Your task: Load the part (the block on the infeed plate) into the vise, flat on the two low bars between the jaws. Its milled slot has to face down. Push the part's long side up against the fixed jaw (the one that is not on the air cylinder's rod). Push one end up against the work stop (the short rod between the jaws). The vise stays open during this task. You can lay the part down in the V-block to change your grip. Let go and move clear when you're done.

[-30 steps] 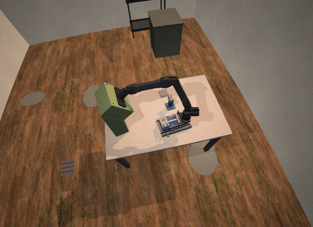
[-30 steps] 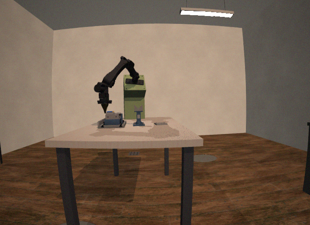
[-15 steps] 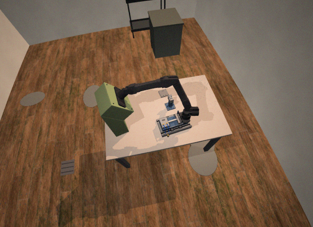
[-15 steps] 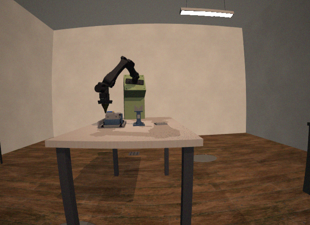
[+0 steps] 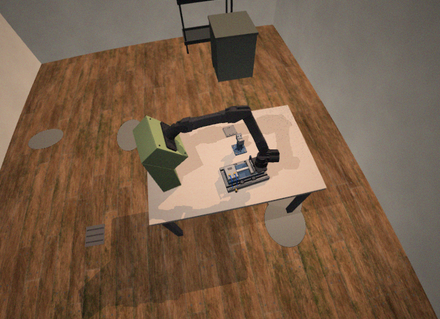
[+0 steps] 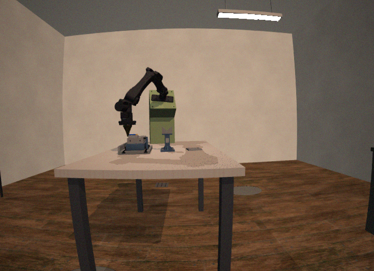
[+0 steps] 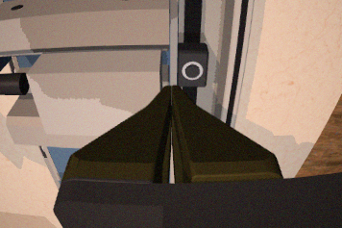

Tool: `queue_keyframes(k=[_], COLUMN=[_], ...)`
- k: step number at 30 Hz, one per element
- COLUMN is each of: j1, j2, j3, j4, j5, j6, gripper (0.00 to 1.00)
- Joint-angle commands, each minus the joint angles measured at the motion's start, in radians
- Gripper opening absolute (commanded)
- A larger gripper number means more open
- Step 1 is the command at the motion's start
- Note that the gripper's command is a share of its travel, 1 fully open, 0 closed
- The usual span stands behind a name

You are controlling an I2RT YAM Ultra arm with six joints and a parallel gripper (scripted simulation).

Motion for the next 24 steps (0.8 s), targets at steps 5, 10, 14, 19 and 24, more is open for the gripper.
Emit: queue_keyframes(k=[5,10,14,19,24], j1=[-0.002,0.001,0.002,0.005,0.005], j2=[-0.033,-0.036,-0.039,-0.044,-0.046], j3=[-0.022,-0.028,-0.032,-0.036,-0.028], j4=[0.020,0.022,0.024,0.027,0.030], j5=[-0.001,0.000,0.001,0.005,0.003], j6=[0.010,0.012,0.014,0.016,0.017], gripper=[0.00,0.00,0.00,0.00,0.00])
